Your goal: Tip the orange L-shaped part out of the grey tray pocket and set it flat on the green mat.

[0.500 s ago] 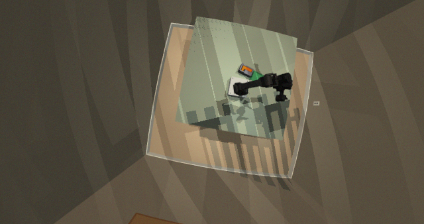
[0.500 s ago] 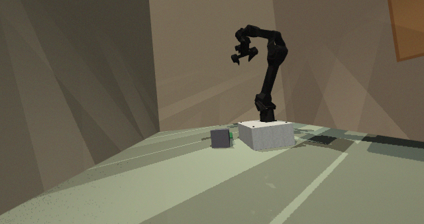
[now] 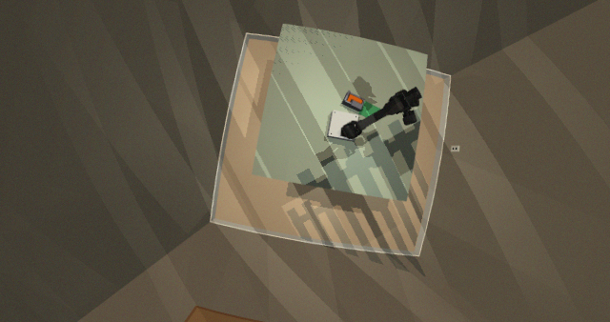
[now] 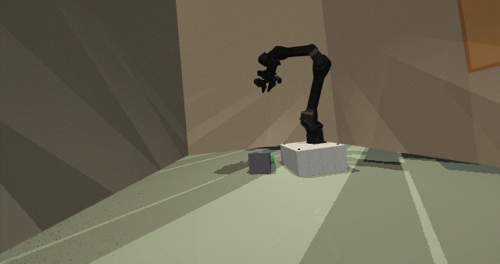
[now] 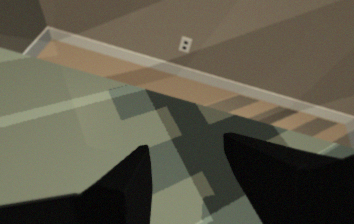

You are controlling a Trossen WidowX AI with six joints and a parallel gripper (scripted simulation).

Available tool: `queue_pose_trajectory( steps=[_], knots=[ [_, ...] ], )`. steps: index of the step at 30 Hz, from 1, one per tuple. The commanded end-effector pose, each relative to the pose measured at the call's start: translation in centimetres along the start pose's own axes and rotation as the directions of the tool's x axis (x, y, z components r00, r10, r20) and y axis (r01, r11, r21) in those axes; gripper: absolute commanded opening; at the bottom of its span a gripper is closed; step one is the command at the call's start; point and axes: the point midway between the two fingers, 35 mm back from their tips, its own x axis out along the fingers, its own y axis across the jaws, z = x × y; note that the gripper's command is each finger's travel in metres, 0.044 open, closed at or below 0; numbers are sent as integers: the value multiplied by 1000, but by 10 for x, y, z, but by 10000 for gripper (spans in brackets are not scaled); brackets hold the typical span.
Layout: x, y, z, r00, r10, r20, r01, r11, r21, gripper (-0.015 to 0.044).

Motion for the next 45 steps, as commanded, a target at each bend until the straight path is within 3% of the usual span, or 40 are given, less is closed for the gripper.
queue_pose_trajectory(
  steps=[1,11,20,26,33,45],
  knots=[
    [23,68,-25,982,154,-106,-165,981,-102,180],
    [24,216,-145,828,342,-445,-500,809,-309,180],
    [-14,277,-294,645,240,-725,-696,577,-428,180],
    [-16,279,-308,633,222,-741,-706,559,-436,180],
    [28,294,-359,633,222,-741,-706,559,-436,180],
    [34,296,-366,633,222,-742,-706,559,-436,180]
  ],
)
